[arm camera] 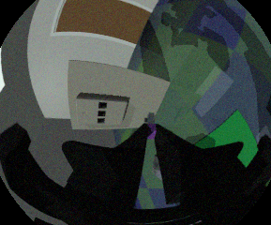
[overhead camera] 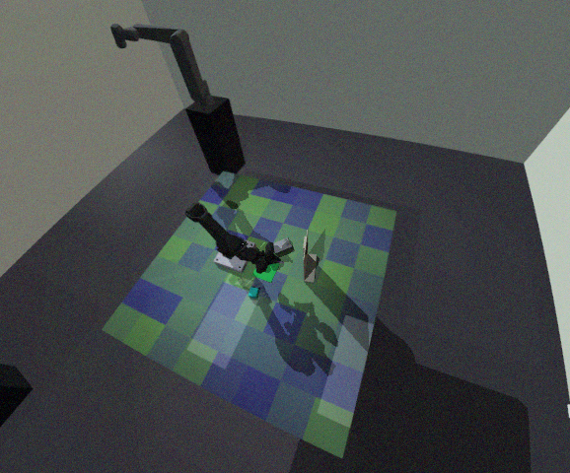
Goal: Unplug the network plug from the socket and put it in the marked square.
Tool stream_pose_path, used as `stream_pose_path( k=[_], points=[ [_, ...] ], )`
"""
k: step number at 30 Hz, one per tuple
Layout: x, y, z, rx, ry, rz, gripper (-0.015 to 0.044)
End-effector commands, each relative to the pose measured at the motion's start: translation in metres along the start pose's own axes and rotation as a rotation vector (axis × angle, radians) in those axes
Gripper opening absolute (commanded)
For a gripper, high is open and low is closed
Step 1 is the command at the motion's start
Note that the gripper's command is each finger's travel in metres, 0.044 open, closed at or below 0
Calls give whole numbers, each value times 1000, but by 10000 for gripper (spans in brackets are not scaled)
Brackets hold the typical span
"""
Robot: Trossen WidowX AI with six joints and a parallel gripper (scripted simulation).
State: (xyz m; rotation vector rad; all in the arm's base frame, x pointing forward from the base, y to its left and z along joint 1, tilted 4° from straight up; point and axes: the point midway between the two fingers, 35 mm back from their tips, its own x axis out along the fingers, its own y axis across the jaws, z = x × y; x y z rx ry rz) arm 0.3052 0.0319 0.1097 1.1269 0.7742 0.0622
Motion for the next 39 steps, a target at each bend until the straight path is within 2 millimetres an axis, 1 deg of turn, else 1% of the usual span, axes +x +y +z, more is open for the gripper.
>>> stream_pose_path(
  k=[1, 9, 17, 25, 31, 34, 39],
  points=[
    [-2, -8, 1, -14, 13, -51, 0],
    [-10, -28, -4, -39, 72, -170, 0],
    [-22, -46, -11, -61, 149, -278, 0],
    [-38, -60, -22, -78, 242, -371, 0],
    [-50, -66, -30, -88, 312, -423, 0],
    [-50, -68, -30, -88, 314, -425, 0],
    [-45, -75, -30, -88, 314, -425, 0]
  ],
)
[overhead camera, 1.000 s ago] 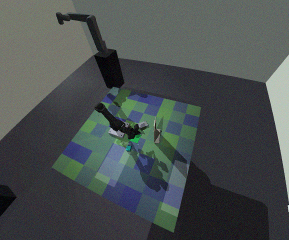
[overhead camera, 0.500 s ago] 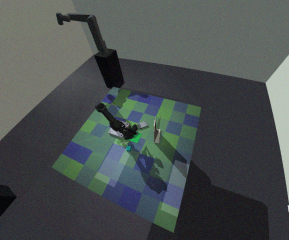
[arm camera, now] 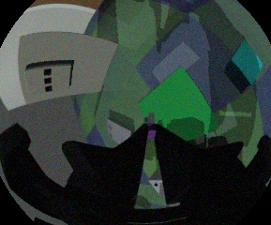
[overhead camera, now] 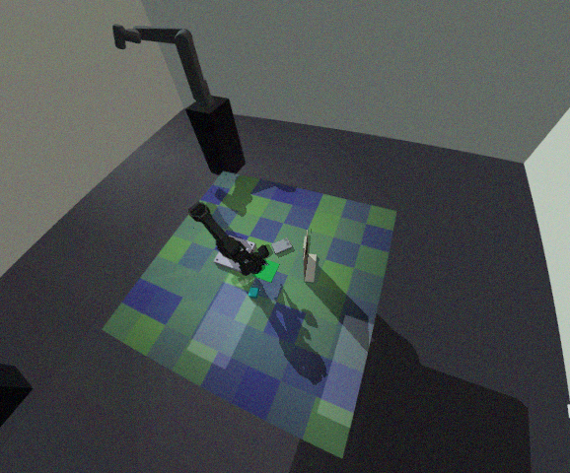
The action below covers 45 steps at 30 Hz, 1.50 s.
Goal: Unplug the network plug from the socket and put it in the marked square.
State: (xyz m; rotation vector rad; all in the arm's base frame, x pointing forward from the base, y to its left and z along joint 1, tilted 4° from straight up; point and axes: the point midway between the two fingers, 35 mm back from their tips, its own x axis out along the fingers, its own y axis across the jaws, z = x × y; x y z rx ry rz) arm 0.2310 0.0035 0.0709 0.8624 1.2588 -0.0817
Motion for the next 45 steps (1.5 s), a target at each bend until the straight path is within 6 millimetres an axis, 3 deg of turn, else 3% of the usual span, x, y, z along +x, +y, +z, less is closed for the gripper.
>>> stream_pose_path(
  k=[1, 28, 45],
  points=[
    [6, -5, -1, 1, 6, -7, 0],
    [45, -33, -4, 2, 8, -8, 0],
    [47, -35, -1, 3, 5, -8, 0]
  ],
)
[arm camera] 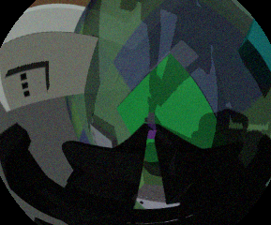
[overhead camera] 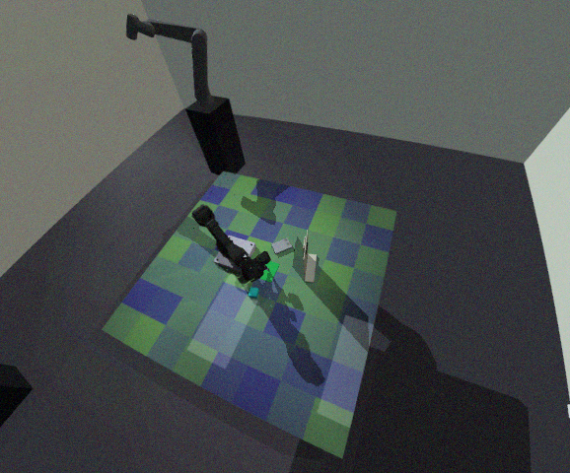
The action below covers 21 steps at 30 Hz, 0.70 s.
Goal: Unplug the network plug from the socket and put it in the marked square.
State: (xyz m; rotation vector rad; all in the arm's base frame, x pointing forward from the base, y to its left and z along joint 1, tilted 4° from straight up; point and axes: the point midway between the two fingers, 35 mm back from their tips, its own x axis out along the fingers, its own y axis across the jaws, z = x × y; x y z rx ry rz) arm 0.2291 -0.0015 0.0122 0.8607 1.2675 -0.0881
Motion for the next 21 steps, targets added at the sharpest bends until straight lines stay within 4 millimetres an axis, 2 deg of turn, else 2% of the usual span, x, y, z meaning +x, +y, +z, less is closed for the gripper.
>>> stream_pose_path(
  k=[1, 3, 9, 21],
  points=[
    [0, 0, 0, 0, 0, 0, 0],
    [0, 0, 0, 0, 0, 0, 0],
    [0, 0, 0, 0, 0, 0, 156],
    [-10, 0, 0, -1, 0, -1, 156]
  ],
)
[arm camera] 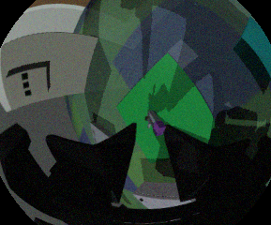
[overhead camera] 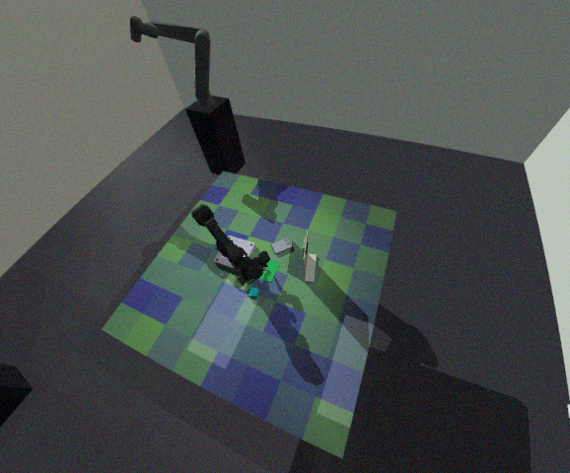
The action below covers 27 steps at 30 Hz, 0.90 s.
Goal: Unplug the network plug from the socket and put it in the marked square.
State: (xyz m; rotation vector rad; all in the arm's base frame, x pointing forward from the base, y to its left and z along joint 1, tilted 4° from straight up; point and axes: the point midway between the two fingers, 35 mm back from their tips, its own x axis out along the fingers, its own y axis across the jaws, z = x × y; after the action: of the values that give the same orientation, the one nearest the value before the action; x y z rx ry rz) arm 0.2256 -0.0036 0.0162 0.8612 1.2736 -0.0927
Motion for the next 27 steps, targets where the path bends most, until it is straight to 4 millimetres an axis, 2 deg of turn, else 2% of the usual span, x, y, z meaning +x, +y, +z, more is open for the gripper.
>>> stream_pose_path(
  k=[1, 14, 27],
  points=[
    [-6, 1, 2, -4, -3, 4, 156],
    [-24, 2, 1, -5, -2, 4, 156],
    [-39, 13, 4, -5, -2, 4, 156]
  ],
)
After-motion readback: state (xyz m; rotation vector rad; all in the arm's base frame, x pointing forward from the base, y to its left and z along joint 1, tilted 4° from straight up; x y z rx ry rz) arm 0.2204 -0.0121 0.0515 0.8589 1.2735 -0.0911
